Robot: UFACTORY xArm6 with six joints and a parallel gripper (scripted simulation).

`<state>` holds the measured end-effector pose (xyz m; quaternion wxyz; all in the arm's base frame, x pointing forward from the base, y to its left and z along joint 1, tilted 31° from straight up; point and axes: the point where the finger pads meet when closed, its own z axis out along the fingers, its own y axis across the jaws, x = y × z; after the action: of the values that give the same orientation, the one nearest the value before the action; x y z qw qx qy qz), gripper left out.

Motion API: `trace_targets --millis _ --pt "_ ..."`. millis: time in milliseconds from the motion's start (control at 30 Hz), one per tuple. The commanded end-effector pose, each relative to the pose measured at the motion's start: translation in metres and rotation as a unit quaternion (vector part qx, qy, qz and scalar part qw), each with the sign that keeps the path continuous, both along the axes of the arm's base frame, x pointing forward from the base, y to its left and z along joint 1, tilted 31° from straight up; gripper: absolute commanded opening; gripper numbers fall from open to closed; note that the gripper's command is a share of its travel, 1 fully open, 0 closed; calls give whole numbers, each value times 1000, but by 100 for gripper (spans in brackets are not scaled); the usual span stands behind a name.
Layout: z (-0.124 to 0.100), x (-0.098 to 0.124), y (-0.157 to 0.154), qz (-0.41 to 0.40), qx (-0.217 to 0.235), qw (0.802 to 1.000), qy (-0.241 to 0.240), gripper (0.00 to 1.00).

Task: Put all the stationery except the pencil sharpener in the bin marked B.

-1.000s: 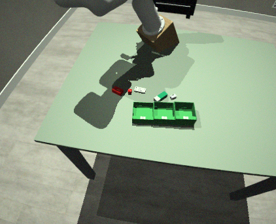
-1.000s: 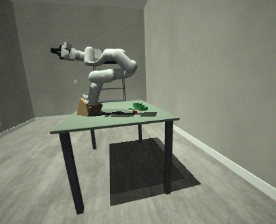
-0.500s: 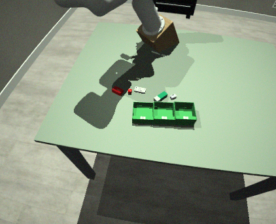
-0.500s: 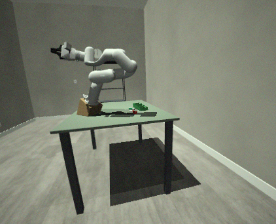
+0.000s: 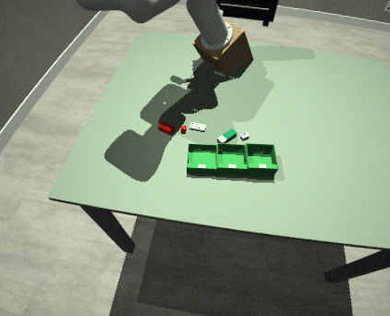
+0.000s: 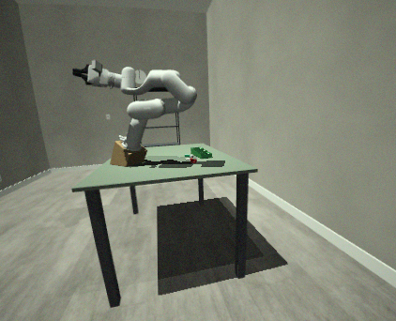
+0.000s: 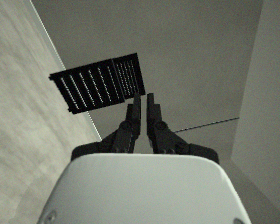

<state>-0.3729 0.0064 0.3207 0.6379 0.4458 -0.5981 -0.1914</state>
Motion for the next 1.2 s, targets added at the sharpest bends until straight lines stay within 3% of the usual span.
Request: trace_targets --millis 0,700,767,1167 --pt "-41 20 -16 -4 0 1000 3 7" --pt "-41 22 -17 17 12 1000 -1 7" --pt "-42 21 -15 -16 -16 1000 -18 7" --pt "-42 21 -14 -16 -16 1000 -18 7"
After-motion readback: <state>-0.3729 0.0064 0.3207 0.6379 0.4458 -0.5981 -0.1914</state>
